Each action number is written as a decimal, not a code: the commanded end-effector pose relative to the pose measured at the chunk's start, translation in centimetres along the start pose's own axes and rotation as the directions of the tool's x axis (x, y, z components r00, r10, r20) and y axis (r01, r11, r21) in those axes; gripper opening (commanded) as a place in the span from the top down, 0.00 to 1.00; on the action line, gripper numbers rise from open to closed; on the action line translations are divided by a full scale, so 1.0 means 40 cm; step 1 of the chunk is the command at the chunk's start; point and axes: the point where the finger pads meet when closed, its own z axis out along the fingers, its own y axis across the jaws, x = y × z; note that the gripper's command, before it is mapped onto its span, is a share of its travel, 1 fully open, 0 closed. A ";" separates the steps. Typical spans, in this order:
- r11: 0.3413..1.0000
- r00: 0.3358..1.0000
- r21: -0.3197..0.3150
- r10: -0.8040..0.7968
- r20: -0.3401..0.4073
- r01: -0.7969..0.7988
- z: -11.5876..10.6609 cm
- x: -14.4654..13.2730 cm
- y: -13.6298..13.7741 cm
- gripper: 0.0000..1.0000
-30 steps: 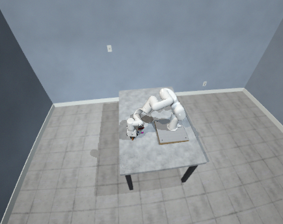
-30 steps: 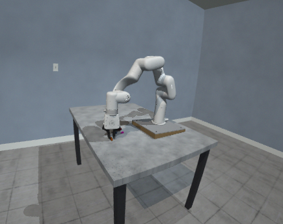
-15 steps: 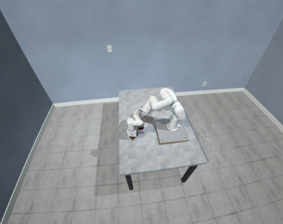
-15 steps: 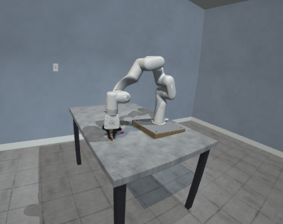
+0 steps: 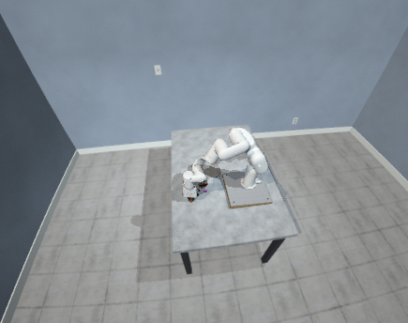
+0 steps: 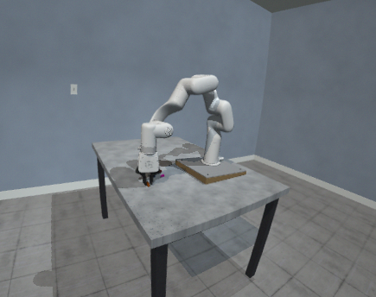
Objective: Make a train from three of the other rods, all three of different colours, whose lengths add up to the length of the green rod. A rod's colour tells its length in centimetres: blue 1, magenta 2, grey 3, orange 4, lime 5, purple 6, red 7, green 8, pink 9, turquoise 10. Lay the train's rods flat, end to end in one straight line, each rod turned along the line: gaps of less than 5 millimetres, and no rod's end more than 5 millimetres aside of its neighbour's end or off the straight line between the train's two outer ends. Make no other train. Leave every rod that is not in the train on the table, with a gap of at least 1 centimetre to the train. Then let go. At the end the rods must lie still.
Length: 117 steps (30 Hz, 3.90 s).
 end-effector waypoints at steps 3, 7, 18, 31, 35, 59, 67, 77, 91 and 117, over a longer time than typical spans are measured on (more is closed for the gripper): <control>1.000 1.000 0.004 0.000 0.002 0.000 0.009 -0.002 -0.004 0.76; 1.000 1.000 0.004 0.000 0.002 0.000 0.014 -0.002 -0.004 0.76; 1.000 1.000 0.004 0.000 0.002 0.000 0.015 -0.002 -0.004 0.76; 1.000 1.000 0.004 0.000 0.002 0.000 0.015 -0.002 -0.004 0.76; 1.000 1.000 0.004 0.000 0.002 0.000 0.015 -0.002 -0.004 0.76; 1.000 1.000 0.004 0.000 0.002 0.000 0.015 -0.002 -0.004 0.96; 1.000 1.000 0.004 0.000 0.002 0.000 0.015 -0.002 -0.004 0.96; 1.000 1.000 0.004 0.000 0.002 0.000 0.015 -0.002 -0.004 0.96; 1.000 1.000 0.004 0.000 0.002 0.000 -0.055 -0.001 -0.004 0.96; 1.000 1.000 0.004 0.000 0.002 0.000 -0.235 -0.001 -0.003 0.96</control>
